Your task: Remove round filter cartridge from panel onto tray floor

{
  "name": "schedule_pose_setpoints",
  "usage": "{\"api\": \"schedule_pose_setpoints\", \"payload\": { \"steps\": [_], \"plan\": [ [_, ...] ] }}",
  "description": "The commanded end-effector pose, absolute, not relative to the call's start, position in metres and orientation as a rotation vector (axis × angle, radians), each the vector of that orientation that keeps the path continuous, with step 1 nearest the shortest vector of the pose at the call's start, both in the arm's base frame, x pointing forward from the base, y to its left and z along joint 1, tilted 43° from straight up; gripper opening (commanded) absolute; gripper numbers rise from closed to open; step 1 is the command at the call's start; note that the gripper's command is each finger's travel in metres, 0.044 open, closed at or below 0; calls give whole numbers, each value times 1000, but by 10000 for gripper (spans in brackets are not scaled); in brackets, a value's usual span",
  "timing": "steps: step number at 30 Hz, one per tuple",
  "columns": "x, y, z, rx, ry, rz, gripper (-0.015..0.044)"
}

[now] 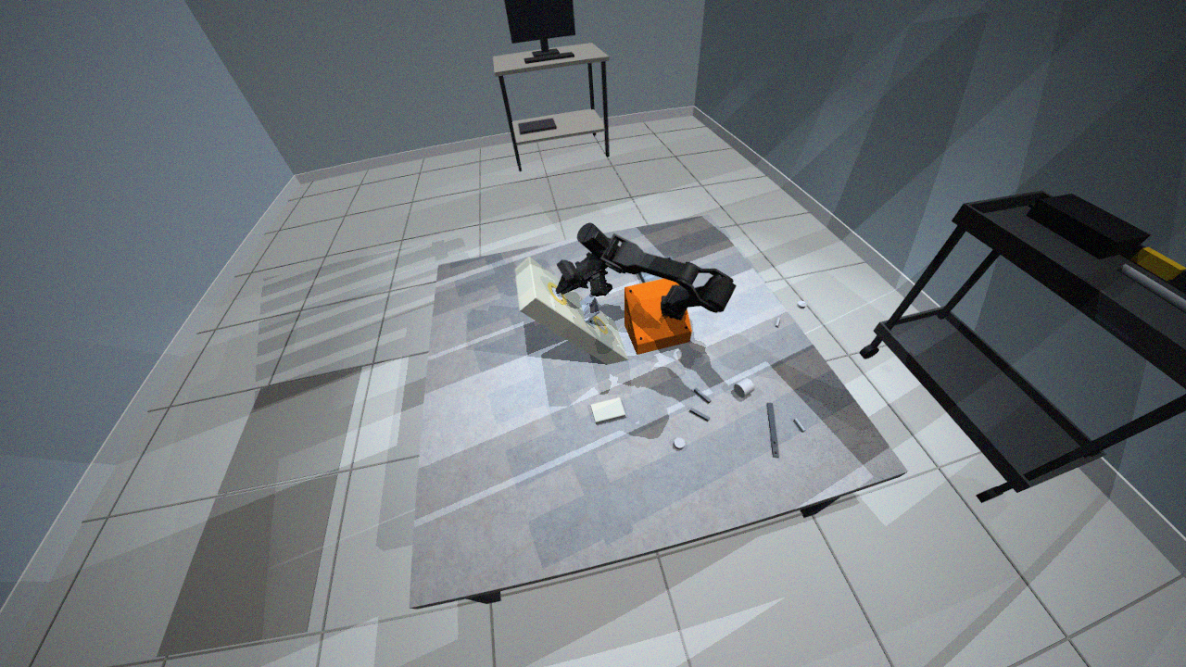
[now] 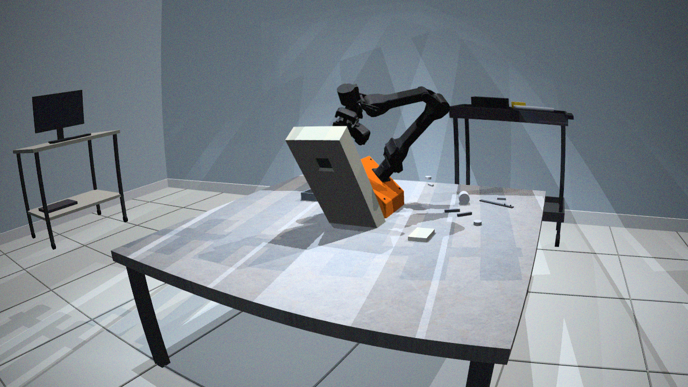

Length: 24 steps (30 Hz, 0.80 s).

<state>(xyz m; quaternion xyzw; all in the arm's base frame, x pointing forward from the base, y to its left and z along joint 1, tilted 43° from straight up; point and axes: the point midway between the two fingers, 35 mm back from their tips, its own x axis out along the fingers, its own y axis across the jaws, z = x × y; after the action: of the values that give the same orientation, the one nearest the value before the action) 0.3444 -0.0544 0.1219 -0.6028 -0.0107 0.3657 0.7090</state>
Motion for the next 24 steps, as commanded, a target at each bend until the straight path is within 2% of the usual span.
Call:
{"api": "schedule_pose_setpoints", "payload": {
  "steps": [1, 24],
  "plan": [
    [343, -54, 120, -1332, -17, 814, 113],
    [346, -55, 123, -1332, -17, 814, 113]
  ]
}}
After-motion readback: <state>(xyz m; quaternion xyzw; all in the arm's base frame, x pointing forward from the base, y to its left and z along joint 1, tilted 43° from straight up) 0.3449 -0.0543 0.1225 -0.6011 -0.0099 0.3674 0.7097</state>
